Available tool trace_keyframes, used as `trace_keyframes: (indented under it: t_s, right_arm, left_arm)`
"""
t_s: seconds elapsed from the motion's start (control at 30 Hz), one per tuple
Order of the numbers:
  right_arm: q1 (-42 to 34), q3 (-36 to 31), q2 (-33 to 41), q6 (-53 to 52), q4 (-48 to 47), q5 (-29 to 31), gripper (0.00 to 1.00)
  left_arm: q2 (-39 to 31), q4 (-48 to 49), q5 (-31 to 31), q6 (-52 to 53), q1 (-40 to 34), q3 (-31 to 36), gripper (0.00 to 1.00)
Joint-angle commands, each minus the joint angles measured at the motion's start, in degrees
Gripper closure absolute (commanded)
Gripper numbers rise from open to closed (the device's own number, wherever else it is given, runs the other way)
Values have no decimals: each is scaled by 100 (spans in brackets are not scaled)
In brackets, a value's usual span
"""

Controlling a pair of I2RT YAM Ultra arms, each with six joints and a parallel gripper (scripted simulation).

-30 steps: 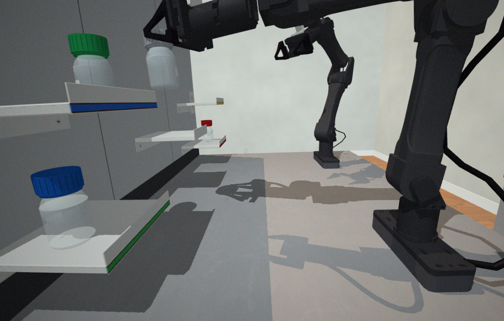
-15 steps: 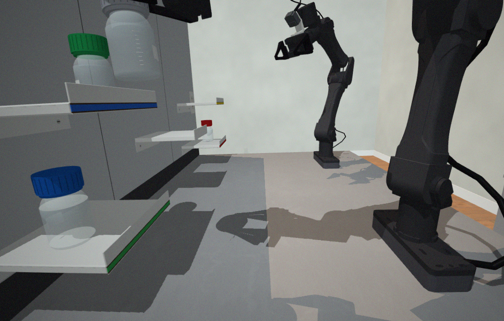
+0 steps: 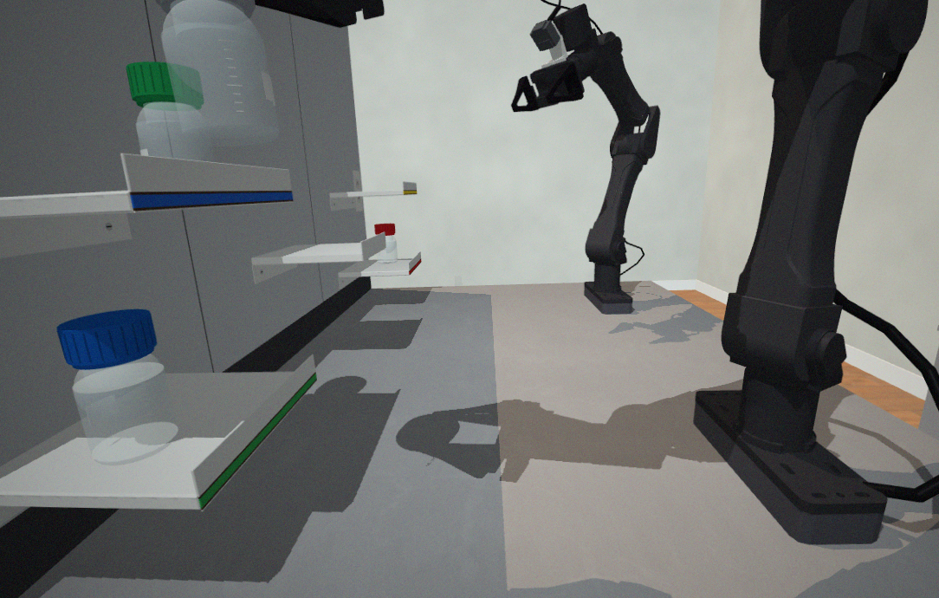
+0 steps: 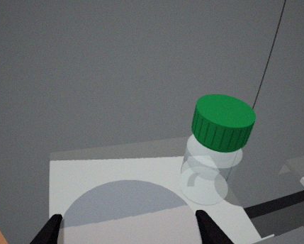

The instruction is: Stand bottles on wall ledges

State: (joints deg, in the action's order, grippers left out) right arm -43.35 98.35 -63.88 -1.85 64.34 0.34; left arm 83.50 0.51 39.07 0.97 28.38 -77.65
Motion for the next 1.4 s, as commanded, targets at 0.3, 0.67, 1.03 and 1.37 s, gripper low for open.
trace_keyframes:
  t_s: [0.3, 0.67, 1.03, 1.37]
  right_arm:
    - [-26, 92, -20, -9, 96, 11, 11]
    - [-26, 92, -20, -9, 96, 11, 11]
    - [-26, 92, -20, -9, 96, 11, 11]
    - [-26, 92, -20, -9, 96, 11, 11]
  left_arm:
    - [-788, 46, -2682, -255, -949, 279, 51]
    - [-809, 155, -2917, -198, -1196, 443, 51]
    - [-843, 117, -2919, -199, -1187, 337, 51]
    - [-769, -277, -2911, -196, -1144, -166, 51]
